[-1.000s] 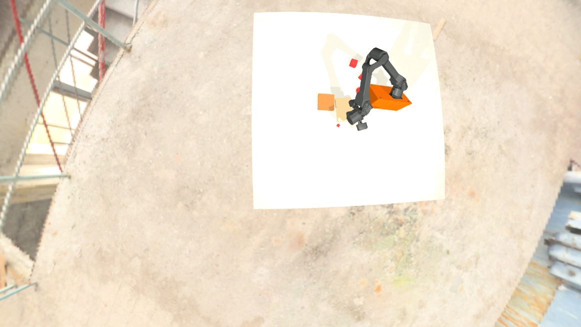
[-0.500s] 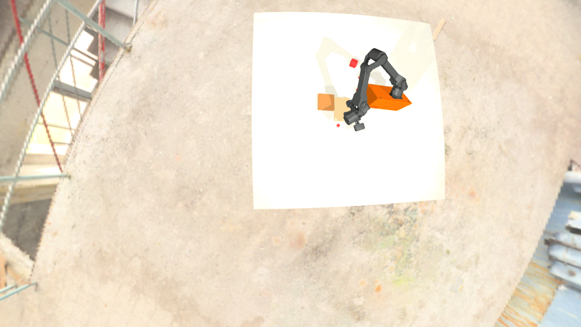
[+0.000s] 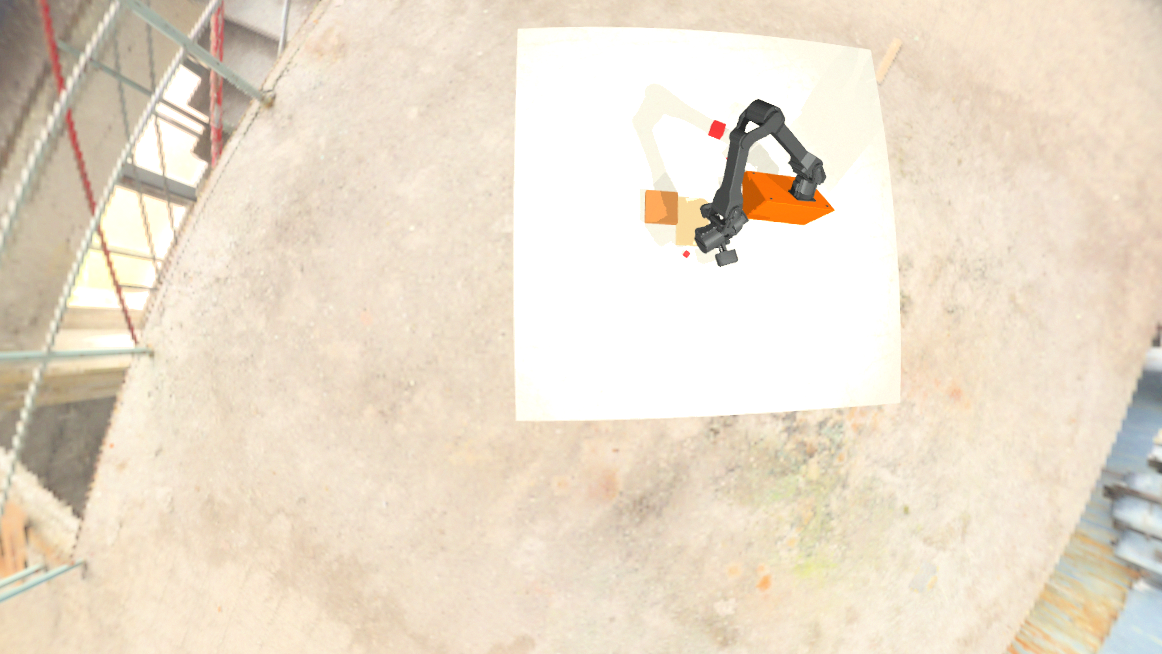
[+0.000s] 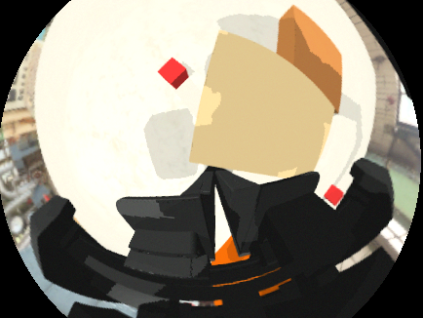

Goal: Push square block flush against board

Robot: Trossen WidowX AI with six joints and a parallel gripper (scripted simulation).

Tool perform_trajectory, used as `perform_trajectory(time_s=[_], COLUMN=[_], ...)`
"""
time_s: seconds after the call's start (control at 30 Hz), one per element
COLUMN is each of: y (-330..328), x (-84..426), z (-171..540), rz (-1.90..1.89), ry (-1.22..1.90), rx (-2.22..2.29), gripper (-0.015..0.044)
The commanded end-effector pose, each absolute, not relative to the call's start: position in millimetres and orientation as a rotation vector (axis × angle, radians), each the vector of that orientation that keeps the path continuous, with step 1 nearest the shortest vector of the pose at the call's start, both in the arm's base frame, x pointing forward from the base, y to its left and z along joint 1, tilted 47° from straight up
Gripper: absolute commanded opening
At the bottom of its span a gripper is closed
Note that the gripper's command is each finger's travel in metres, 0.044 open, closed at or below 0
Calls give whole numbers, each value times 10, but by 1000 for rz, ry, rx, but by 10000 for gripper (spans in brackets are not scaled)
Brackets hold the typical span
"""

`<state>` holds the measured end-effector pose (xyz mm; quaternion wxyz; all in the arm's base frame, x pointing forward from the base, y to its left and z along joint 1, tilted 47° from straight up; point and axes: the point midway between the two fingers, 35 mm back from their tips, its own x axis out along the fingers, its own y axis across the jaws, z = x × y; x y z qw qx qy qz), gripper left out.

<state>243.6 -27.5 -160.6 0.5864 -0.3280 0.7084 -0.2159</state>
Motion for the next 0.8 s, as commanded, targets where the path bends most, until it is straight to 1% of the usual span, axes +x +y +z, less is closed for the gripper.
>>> perform_trajectory(time_s=[0.0,0.77], y=[-287,-311], x=[2387,2017], z=[-1590,-1526], rz=[-509,-509], ry=[1646,1649], rx=[-767,-768], gripper=[0,0])
